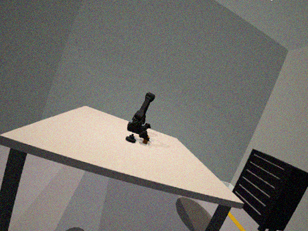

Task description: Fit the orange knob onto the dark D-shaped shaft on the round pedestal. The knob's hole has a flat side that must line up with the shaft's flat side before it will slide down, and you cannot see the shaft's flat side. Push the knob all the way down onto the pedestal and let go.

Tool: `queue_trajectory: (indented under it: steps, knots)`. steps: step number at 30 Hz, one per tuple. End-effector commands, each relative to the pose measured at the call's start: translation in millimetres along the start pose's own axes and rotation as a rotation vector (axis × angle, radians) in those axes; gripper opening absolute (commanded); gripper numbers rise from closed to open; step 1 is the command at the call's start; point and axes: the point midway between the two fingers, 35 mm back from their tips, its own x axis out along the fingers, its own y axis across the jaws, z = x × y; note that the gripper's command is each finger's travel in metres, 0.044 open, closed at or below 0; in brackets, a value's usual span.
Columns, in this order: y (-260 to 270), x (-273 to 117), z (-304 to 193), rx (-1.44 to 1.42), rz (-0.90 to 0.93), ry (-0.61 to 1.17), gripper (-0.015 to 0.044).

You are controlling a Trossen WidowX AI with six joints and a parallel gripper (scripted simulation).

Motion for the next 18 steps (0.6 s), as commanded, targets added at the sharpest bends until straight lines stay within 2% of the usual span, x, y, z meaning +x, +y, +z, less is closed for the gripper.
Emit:
queue_trajectory:
  steps: [1, 8, 15, 18]
  knots:
    - [0.0, 0.0, 0.1, 0.001, -0.001, -0.002, 0.0260]
    - [0.0, 0.0, 0.1, 0.001, -0.001, -0.002, 0.0260]
    - [0.0, 0.0, 0.1, 0.001, -0.001, -0.002, 0.0440]
    - [0.0, 0.0, 0.1, 0.001, -0.001, -0.002, 0.0440]
